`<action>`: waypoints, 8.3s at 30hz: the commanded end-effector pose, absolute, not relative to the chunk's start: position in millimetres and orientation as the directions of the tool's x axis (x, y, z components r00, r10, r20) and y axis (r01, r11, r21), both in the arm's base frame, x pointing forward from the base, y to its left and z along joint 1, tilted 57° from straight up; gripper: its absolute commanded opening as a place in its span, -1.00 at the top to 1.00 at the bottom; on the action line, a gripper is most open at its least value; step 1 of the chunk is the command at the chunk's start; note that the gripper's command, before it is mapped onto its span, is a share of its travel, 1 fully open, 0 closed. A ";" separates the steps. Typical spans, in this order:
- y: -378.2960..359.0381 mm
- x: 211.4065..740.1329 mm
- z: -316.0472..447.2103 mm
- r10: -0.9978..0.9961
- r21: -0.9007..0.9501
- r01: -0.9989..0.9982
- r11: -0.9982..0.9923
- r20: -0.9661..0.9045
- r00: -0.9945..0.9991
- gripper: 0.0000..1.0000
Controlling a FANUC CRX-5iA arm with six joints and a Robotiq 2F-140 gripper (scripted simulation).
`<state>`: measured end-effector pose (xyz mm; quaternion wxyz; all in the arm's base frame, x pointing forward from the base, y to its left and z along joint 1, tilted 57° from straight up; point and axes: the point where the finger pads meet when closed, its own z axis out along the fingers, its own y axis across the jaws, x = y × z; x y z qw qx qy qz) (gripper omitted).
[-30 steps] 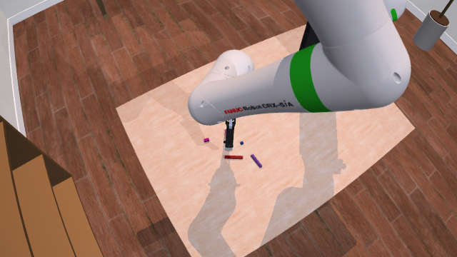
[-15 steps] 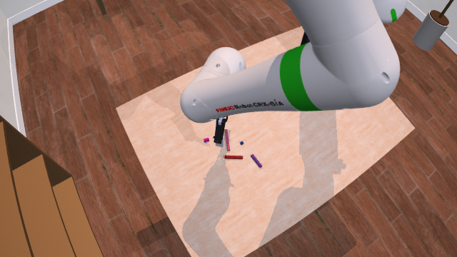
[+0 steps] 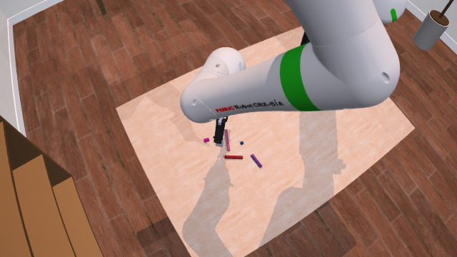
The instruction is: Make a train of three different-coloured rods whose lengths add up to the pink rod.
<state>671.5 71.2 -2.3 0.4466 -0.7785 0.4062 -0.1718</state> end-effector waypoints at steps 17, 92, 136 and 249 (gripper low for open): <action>71.0 671.5 -2.3 -0.786 -0.835 -0.479 -0.271 -0.095 0.611 -1.00; 11.2 679.3 -54.4 -0.748 -0.523 -0.771 0.364 -0.658 0.093 -1.00; 11.2 679.3 -54.4 -0.748 -0.523 -0.771 0.364 -0.658 0.093 -1.00; 130.6 664.7 50.5 0.364 0.658 -0.093 0.747 -0.523 -0.770 -1.00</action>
